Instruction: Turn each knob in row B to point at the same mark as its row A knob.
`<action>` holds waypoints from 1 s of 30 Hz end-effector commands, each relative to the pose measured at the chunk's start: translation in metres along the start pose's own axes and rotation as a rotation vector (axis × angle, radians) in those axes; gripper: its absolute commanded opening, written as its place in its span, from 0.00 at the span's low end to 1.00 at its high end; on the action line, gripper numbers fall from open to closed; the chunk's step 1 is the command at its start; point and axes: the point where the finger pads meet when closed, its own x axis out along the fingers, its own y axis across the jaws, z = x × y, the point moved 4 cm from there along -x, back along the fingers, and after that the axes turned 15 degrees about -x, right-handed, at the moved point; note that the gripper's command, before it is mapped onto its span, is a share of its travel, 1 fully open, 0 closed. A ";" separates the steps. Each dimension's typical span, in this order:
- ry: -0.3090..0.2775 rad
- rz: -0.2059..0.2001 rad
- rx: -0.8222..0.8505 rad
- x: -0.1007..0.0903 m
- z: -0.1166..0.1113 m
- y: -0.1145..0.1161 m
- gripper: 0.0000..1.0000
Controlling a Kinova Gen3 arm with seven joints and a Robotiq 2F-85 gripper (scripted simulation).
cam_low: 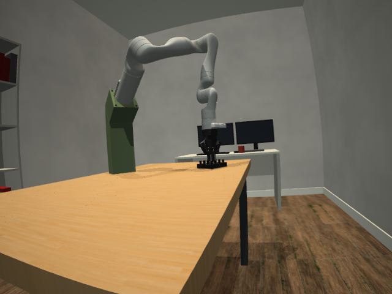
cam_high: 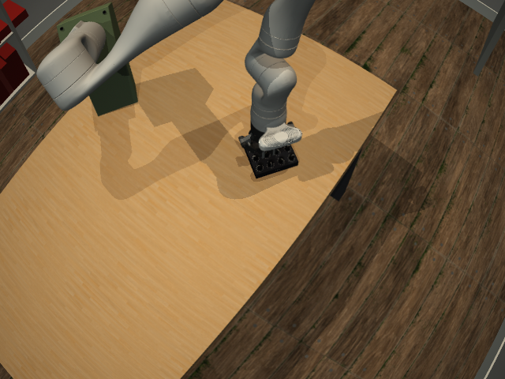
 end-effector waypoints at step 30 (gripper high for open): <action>0.000 0.001 0.000 0.000 0.000 0.000 0.08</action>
